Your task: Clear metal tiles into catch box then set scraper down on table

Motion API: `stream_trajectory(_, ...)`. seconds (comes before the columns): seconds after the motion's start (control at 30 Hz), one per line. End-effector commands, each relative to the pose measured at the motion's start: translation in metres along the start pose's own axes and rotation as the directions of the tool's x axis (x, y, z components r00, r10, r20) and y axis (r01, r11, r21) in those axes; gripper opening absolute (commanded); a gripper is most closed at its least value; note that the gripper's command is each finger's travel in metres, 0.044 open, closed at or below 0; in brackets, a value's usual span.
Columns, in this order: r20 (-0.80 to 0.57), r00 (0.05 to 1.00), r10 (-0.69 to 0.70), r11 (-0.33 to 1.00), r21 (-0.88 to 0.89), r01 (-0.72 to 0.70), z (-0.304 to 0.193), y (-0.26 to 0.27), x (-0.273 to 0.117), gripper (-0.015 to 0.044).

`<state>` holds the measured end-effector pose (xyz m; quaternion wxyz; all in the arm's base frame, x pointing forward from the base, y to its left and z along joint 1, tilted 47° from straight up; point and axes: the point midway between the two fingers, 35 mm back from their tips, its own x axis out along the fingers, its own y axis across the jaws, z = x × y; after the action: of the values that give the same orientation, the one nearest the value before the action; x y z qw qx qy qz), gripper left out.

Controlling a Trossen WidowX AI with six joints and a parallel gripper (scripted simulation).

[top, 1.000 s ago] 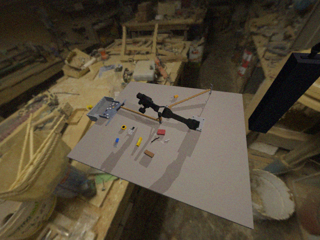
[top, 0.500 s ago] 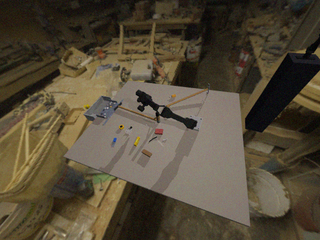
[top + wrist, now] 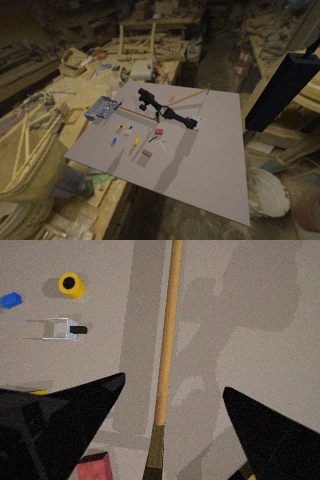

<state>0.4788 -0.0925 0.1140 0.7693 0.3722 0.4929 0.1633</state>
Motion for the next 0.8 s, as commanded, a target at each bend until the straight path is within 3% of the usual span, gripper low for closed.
stream_trajectory(0.0, 0.012, 1.0, 0.004, 1.0, -0.002, -0.004, -0.009, 0.002, -0.011, 0.044)
stream_trajectory(0.77, 0.093, 0.996, 0.006, 1.0, -0.006, -0.006, -0.05, 0.007, -0.06, 0.044)
